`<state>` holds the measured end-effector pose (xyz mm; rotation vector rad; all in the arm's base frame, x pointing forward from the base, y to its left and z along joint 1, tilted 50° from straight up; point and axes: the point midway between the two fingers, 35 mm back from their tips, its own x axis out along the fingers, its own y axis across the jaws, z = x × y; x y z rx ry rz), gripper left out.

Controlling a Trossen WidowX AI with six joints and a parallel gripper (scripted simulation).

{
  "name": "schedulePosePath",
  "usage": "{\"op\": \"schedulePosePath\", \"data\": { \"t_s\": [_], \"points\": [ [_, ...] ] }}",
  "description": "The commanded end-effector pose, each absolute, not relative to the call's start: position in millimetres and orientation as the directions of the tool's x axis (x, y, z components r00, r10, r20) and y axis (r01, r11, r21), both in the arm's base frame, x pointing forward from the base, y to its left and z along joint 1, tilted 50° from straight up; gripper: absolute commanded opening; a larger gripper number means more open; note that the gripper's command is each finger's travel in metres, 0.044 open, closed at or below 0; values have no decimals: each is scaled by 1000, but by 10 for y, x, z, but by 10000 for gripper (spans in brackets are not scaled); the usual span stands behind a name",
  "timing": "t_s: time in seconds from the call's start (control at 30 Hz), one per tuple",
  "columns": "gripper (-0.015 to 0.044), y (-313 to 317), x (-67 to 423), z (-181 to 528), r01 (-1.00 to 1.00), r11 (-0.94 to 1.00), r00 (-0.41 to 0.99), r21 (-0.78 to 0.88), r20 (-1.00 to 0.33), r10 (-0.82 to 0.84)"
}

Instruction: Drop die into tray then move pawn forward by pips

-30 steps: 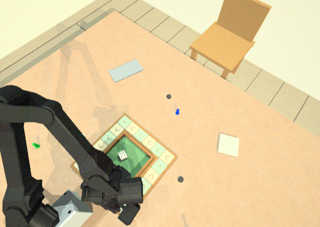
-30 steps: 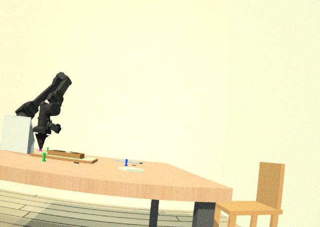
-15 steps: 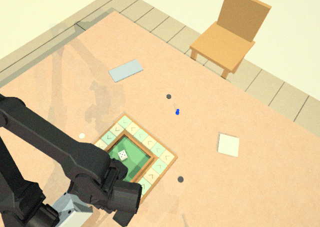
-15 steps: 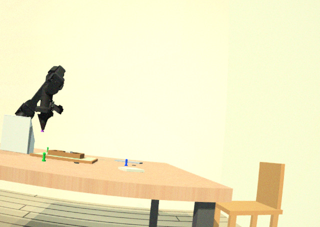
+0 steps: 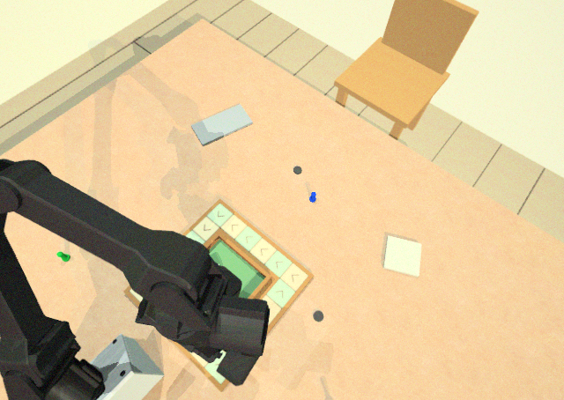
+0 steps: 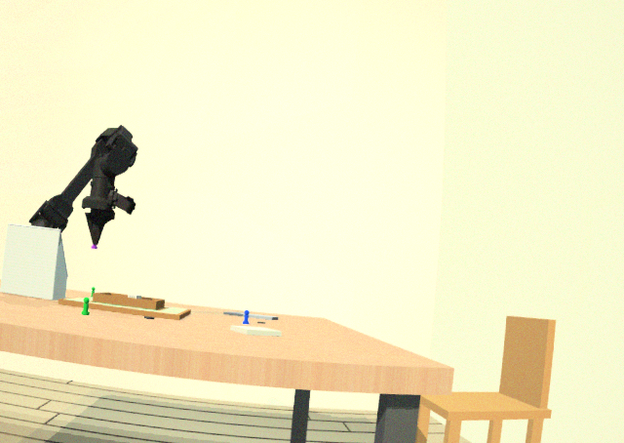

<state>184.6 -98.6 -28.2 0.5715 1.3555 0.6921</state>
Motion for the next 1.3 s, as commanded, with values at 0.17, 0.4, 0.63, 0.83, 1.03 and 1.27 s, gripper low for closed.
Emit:
{"op": "schedulePosePath", "data": {
  "t_s": [0.17,0.4,0.63,0.83,1.03,1.27],
  "points": [
    [0,-1012,2348,-486,-111,679,75,725,-676,734],
    [0,-950,2735,-635,-118,677,75,726,-674,735],
    [0,-825,3103,-783,-126,670,75,732,-666,742],
    [0,-701,3395,-906,-126,660,77,741,-656,751],
    [0,-663,3430,-939,-126,659,77,742,-654,752],
    [0,-425,3453,-1141,-126,657,77,743,-653,753]
  ]
}}
